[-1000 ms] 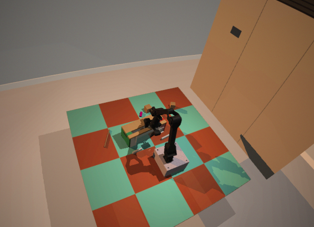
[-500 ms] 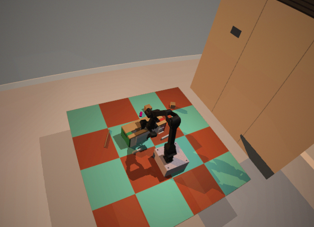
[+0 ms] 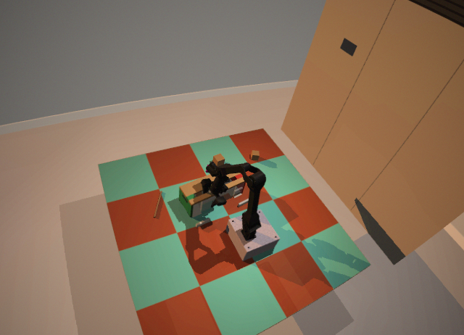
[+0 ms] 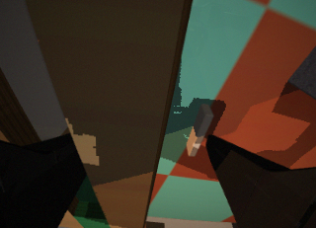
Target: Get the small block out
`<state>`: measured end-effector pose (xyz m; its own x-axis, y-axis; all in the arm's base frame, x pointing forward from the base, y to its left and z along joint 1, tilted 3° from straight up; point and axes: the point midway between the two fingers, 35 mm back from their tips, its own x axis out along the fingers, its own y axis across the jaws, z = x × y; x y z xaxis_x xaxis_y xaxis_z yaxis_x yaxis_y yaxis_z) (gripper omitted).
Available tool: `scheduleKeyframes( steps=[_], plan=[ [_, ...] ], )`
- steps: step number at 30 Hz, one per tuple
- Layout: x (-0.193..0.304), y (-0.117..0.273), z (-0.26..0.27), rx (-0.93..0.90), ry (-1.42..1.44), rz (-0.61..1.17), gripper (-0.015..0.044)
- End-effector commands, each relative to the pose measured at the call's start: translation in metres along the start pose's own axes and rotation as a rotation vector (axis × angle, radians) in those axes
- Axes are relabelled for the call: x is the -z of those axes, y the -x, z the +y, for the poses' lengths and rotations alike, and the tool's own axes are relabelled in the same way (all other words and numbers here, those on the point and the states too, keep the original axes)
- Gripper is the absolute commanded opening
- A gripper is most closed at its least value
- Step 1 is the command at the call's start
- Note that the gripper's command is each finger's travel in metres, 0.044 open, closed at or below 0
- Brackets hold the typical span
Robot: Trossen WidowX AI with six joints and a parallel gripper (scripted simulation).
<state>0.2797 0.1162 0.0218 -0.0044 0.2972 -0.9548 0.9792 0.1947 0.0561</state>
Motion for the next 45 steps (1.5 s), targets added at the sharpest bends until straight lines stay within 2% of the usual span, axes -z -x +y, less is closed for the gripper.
scheduleKeyframes(
  steps=[1, 16, 19, 24, 29, 30, 33, 34, 45],
  plan=[
    [0.01, -0.003, 0.0, 0.0, 0.001, 0.003, 0.04],
    [0.042, -0.014, 0.0, 0.0, 0.001, 0.007, 0.04],
    [0.047, 0.0, 0.001, 0.0, 0.002, 0.008, 0.04],
    [0.06, 0.044, 0.0, 0.002, 0.006, 0.011, 0.04],
    [0.059, 0.042, 0.002, -0.009, 0.005, 0.009, 0.04],
    [0.06, 0.042, 0.002, -0.009, 0.024, 0.007, 0.0374],
    [0.063, 0.041, 0.0, -0.019, 0.283, -0.023, 0.0295],
    [0.065, 0.041, 0.0, -0.025, 0.396, -0.035, 0.0285],
    [0.088, 0.041, -0.009, -0.002, 1.633, -0.196, 0.0285]
  ],
)
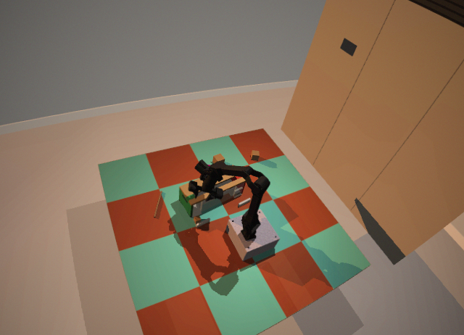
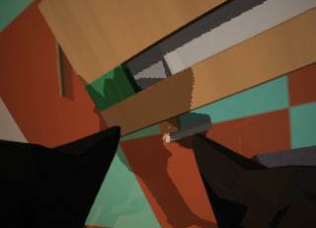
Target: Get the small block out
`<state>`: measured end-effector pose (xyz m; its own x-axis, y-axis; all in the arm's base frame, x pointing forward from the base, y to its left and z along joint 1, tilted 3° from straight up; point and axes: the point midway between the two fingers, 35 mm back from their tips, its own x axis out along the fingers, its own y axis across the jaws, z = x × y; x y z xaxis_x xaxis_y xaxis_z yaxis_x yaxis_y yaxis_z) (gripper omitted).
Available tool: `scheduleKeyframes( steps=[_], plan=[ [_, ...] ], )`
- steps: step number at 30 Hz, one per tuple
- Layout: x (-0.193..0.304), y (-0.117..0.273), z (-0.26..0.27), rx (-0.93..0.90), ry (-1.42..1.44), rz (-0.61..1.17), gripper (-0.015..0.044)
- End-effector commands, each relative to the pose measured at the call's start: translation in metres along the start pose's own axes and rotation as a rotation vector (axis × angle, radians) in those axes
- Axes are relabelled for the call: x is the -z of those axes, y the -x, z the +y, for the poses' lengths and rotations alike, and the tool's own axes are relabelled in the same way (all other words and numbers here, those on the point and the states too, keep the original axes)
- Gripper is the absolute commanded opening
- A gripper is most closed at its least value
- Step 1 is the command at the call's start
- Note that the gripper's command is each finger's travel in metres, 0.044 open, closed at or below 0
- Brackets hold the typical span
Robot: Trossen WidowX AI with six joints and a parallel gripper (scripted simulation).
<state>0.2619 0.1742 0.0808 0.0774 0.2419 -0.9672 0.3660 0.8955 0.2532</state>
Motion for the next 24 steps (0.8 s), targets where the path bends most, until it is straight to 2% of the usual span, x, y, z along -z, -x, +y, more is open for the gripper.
scheduleKeyframes(
  steps=[1, 7, 24],
  plan=[
    [0.013, 0.003, 0.008, 0.042, 0.755, -0.079, 0.0285],
    [0.023, 0.001, 0.01, 0.134, 1.39, -0.11, 0.0285],
    [0.04, 0.001, 0.014, 0.393, 2.574, -0.059, 0.0285]
  ],
)
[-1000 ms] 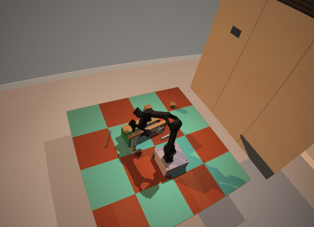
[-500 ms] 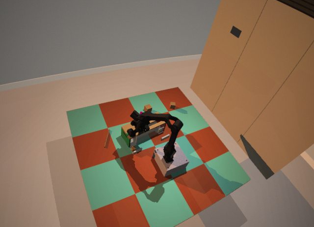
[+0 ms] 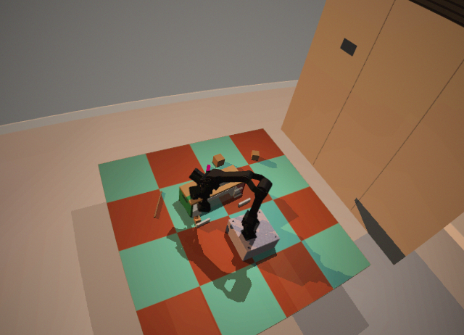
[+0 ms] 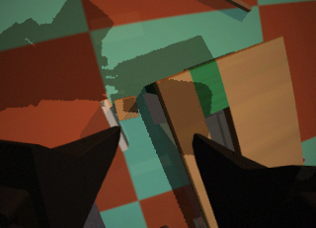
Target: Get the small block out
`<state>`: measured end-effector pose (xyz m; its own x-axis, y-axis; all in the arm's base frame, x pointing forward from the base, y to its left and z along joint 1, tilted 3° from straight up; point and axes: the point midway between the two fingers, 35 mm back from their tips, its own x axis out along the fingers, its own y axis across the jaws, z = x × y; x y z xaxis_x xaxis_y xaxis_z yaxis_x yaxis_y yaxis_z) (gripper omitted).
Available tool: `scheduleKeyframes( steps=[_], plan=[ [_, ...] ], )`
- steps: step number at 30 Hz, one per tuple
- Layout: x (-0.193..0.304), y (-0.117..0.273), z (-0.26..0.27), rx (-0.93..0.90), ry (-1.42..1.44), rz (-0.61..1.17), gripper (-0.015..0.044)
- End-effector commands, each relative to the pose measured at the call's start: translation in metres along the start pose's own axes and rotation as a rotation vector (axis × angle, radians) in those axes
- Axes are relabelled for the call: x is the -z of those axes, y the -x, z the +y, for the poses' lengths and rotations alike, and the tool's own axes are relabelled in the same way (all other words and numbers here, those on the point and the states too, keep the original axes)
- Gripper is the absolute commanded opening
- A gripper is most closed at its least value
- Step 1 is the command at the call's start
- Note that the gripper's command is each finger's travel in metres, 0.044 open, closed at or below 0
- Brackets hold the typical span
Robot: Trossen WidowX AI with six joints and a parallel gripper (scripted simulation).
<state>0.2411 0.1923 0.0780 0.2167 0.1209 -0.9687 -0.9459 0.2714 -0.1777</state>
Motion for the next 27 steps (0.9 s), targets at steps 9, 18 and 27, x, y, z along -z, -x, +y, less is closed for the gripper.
scheduleKeyframes(
  steps=[9, 18, 27],
  plan=[
    [-0.011, 0.012, 0.019, 0.157, 1.504, 0.14, 0.0285],
    [-0.013, 0.015, 0.025, 0.165, 2.047, 0.248, 0.0285],
    [-0.013, 0.015, 0.025, 0.165, 2.047, 0.248, 0.0285]
  ],
)
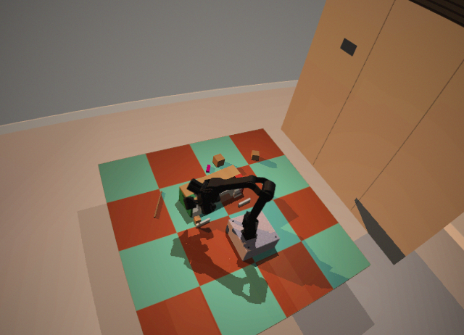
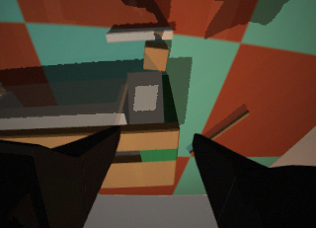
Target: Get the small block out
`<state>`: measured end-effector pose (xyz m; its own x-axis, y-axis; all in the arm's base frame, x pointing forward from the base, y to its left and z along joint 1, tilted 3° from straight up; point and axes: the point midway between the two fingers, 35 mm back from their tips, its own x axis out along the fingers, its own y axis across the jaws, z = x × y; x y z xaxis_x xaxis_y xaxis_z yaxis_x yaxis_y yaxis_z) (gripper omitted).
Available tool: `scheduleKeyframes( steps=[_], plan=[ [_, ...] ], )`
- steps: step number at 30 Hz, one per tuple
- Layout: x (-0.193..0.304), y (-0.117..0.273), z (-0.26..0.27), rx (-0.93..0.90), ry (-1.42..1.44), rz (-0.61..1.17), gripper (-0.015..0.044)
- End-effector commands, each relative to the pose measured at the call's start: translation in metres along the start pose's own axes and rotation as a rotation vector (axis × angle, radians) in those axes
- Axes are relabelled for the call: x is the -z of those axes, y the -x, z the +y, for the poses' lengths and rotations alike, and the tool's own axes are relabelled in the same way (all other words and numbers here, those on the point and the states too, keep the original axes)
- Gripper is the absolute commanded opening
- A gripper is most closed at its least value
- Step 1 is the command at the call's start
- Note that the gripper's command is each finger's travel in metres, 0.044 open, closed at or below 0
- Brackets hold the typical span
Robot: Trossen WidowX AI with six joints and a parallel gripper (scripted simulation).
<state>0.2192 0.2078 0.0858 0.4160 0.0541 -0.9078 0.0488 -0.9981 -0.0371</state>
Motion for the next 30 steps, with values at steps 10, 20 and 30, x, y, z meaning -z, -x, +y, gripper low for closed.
scheduleKeyframes(
  steps=[10, 20, 30],
  plan=[
    [-0.013, -0.033, -0.005, 0.004, 0.163, 0.033, 0.0285],
    [-0.039, -0.081, 0.001, 0.003, 0.163, 0.033, 0.0285],
    [-0.042, -0.095, 0.001, 0.003, 0.163, 0.033, 0.0285]
  ],
)
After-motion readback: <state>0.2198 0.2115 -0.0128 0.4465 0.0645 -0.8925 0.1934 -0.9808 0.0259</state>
